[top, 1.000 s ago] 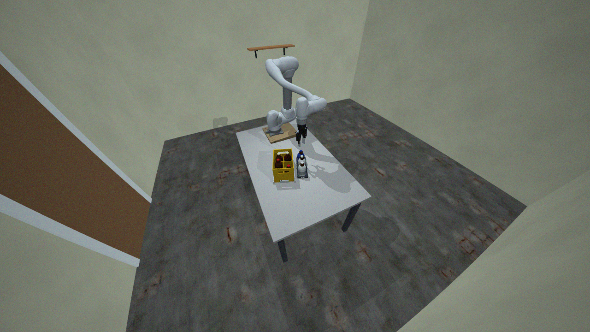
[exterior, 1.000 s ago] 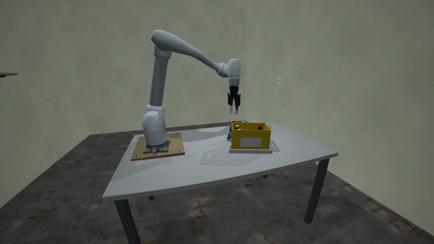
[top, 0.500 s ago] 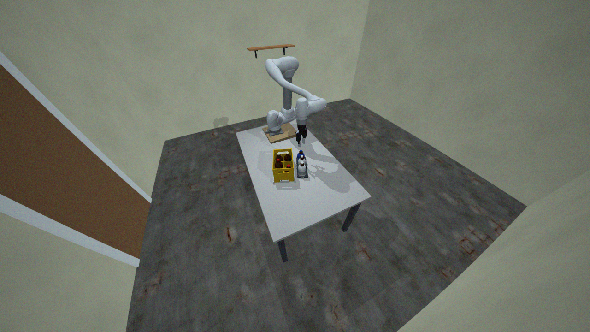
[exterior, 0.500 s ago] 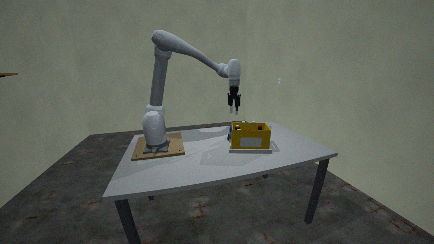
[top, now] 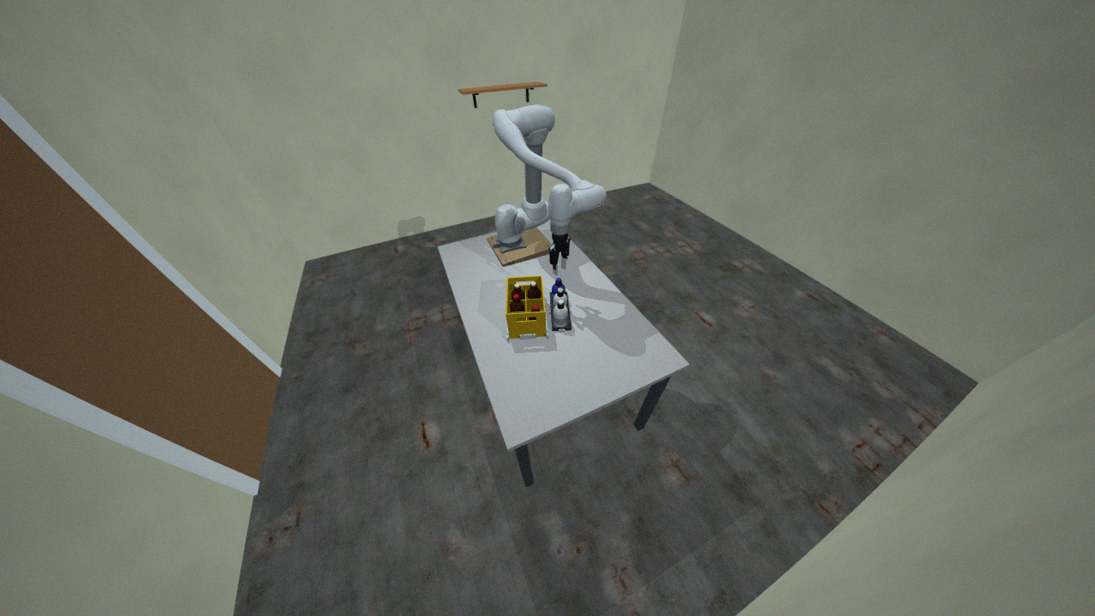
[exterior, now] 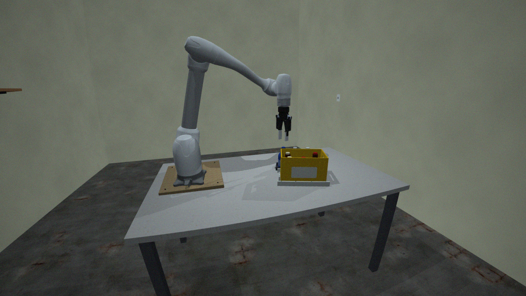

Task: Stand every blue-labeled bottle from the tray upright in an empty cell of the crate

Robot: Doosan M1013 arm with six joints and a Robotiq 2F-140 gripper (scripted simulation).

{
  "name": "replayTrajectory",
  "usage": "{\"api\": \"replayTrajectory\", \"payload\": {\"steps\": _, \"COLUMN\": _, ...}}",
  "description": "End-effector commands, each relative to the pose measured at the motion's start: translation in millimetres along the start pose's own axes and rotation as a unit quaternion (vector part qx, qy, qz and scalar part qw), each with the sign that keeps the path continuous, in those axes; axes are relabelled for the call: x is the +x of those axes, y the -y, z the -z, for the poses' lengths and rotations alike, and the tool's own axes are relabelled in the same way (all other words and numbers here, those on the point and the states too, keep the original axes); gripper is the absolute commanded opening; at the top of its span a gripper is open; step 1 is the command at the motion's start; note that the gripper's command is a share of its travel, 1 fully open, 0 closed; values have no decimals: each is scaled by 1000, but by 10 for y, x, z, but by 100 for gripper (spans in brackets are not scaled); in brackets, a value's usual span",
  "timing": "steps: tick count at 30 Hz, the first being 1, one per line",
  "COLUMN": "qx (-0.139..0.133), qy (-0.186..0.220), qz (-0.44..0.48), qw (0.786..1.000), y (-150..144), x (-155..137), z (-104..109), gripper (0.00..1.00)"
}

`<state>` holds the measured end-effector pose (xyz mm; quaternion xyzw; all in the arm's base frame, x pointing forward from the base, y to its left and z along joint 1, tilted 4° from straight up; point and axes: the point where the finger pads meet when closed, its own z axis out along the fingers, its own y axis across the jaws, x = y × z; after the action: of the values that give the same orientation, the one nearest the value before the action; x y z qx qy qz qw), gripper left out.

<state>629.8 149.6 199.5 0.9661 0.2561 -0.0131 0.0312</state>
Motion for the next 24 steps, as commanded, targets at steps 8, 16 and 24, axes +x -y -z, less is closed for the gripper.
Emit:
{"api": "replayTrajectory", "payload": {"steps": 8, "qx": 0, "qy": 0, "qz": 0, "qw": 1000, "y": 0, "x": 0, "z": -116, "gripper": 38}}
{"api": "replayTrajectory", "payload": {"steps": 16, "qx": 0, "qy": 0, "qz": 0, "qw": 1000, "y": 0, "x": 1, "z": -219, "gripper": 38}}
{"api": "replayTrajectory", "payload": {"steps": 24, "qx": 0, "qy": 0, "qz": 0, "qw": 1000, "y": 0, "x": 1, "z": -273, "gripper": 38}}
